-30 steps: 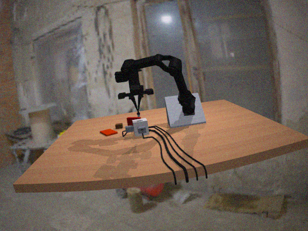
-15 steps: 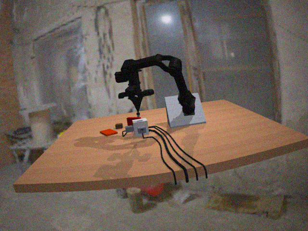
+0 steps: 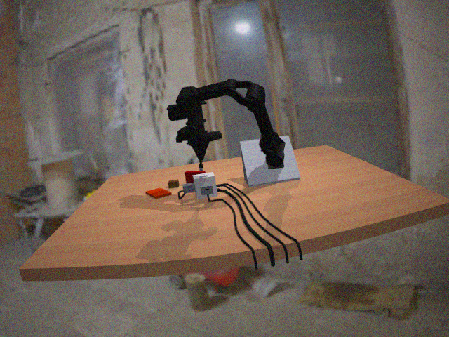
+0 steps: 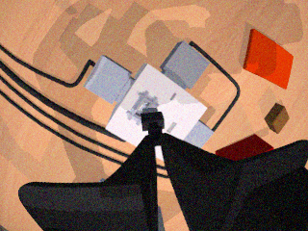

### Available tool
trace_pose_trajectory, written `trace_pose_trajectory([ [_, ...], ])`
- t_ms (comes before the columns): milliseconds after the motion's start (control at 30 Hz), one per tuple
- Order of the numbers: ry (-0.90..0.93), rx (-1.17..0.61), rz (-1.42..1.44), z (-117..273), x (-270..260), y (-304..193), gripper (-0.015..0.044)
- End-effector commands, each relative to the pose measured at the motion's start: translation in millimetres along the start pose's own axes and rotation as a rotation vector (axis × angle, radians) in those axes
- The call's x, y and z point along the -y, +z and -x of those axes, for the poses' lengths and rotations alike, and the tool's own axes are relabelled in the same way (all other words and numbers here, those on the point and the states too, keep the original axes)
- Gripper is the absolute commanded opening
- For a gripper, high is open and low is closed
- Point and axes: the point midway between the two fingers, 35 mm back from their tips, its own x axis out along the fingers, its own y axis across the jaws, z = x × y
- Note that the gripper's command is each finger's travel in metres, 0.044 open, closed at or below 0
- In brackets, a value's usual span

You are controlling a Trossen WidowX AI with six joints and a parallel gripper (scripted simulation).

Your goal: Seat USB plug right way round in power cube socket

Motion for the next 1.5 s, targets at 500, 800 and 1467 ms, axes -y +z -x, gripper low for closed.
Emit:
trace_pose_trajectory([
  [500, -0.002, 0.0, -0.499, -0.1, 0.2, 0.0, 0.0],
  [800, -0.002, 0.001, -0.734, -0.1, 0.2, 0.0, 0.0],
  [1467, -0.002, 0.001, -1.258, -0.1, 0.2, 0.0, 0.0],
])
